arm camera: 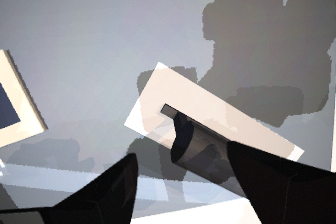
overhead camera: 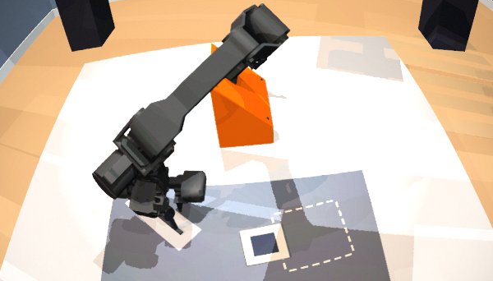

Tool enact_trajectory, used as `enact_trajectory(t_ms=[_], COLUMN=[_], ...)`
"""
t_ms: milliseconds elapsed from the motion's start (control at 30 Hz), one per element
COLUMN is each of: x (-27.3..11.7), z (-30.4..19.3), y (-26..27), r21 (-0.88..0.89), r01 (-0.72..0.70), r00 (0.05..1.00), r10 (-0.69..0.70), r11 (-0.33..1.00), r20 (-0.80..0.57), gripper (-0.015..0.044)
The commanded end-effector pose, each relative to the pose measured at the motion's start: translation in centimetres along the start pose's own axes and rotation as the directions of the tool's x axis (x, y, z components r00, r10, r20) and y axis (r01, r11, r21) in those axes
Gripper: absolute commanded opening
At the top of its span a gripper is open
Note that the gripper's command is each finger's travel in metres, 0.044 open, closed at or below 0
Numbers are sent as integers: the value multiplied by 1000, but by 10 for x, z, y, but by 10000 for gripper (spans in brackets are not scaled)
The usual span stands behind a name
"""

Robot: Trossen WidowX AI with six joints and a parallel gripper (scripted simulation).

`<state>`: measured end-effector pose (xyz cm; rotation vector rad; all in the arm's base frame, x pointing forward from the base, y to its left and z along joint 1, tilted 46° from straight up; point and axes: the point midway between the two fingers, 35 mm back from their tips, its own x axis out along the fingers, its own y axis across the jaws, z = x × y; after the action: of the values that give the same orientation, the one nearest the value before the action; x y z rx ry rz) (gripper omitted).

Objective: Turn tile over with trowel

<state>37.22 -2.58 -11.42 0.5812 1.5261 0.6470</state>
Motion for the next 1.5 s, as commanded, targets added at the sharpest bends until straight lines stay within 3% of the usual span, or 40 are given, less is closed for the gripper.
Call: enact_trajectory(t_ms=[0,300,633,1067,1467], x=[1,-2,-5,-9,-12], z=[-3,-7,-13,-20,-27], y=[-3,-11,-19,-29,-38], r21=[126,424,706,944,997], r01=[3,8,13,16,17], r00=[1000,1000,1000,1000,1000], r10=[-2,-4,-6,-7,-6], r11=[992,906,708,331,-78], r20=[-8,-10,-12,-15,-18], gripper=[270,270,270,270,270])
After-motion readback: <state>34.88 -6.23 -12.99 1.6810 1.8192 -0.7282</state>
